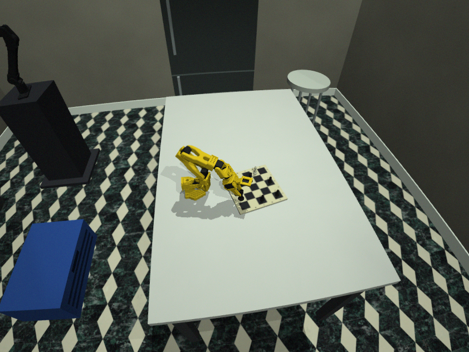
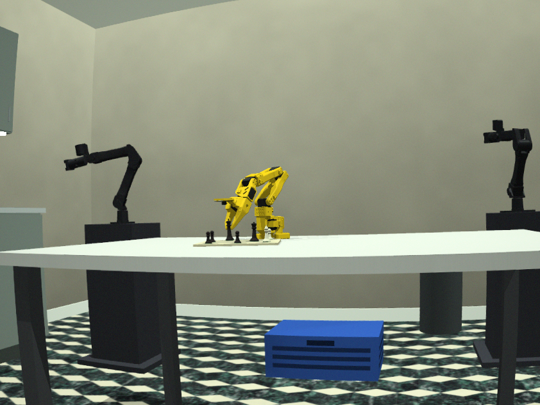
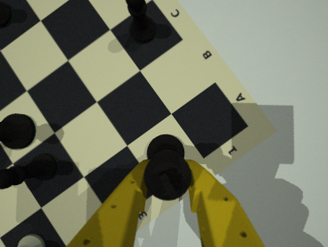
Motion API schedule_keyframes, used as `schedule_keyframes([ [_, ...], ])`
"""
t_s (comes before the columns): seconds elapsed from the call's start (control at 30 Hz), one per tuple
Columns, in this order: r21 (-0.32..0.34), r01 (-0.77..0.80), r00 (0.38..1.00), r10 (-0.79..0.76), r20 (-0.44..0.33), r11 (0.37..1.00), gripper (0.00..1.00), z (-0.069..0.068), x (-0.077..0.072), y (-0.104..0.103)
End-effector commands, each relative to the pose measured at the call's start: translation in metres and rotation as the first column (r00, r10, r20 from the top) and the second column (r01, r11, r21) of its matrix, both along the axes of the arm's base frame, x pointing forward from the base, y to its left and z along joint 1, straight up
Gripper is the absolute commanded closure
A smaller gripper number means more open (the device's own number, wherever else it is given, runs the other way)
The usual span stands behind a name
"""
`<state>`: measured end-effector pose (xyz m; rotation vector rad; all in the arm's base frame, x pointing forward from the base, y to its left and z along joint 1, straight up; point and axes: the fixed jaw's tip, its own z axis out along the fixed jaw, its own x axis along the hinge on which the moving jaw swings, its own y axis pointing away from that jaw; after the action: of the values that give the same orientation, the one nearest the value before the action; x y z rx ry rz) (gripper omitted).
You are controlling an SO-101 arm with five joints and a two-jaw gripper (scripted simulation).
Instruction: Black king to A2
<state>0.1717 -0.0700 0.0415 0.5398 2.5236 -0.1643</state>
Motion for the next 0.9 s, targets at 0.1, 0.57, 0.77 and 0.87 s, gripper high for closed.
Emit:
schedule_keyframes([
  [0.1,0.008,-0.013,1.000,0.013,-0.026,1.000,0.89,-0.0063,-0.0033,0.0028],
  [0.57,0.013,-0.016,1.000,0.017,-0.024,1.000,0.88,-0.0063,-0.0024,0.0049],
  [0.77,0.019,-0.020,1.000,0.021,-0.021,1.000,0.88,-0.0062,-0.0013,0.0074],
  [0.87,0.020,-0.020,1.000,0.021,-0.021,1.000,0.88,-0.0062,-0.0013,0.0075],
])
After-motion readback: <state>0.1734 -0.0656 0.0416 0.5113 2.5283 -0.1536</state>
